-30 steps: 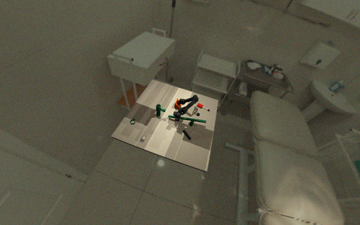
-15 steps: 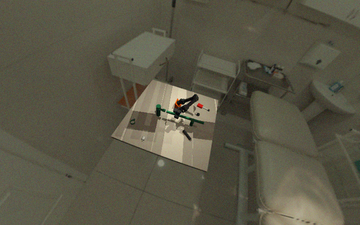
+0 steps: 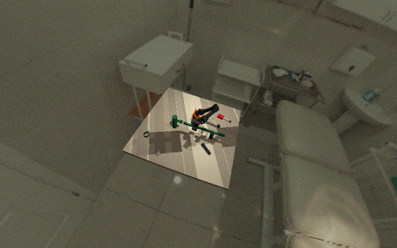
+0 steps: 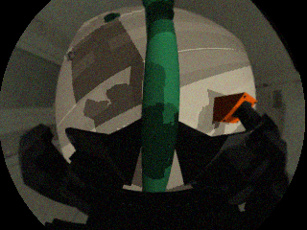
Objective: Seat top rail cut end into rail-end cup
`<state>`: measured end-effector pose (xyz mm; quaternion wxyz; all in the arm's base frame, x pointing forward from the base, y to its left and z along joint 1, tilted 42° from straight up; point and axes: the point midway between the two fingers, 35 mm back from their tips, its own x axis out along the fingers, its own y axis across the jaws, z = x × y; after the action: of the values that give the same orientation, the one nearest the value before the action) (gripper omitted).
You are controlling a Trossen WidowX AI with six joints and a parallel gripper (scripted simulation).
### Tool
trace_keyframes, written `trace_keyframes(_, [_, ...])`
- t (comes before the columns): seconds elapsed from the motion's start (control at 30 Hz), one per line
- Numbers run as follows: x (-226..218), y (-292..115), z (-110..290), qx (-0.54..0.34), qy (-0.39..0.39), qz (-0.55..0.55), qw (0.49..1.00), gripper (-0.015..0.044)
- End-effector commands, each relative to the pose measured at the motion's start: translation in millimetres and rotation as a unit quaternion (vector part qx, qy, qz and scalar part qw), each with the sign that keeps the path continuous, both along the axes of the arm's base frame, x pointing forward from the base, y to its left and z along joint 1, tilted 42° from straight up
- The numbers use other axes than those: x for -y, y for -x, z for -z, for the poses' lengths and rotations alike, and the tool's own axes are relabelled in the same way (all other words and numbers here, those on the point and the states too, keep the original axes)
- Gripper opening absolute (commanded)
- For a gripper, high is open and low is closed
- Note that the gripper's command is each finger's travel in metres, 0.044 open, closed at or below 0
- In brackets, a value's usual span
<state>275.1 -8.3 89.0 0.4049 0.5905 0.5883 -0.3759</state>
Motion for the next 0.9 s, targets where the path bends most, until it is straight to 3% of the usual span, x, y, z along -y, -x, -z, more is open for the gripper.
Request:
trace_keyframes(0.0, [0.5,-0.1,-0.1,0.000,0.000,0.000,1.000,0.0000])
trace_keyframes(0.87, [12.5,-3.1,-3.8,0.000,0.000,0.000,1.000,0.0000])
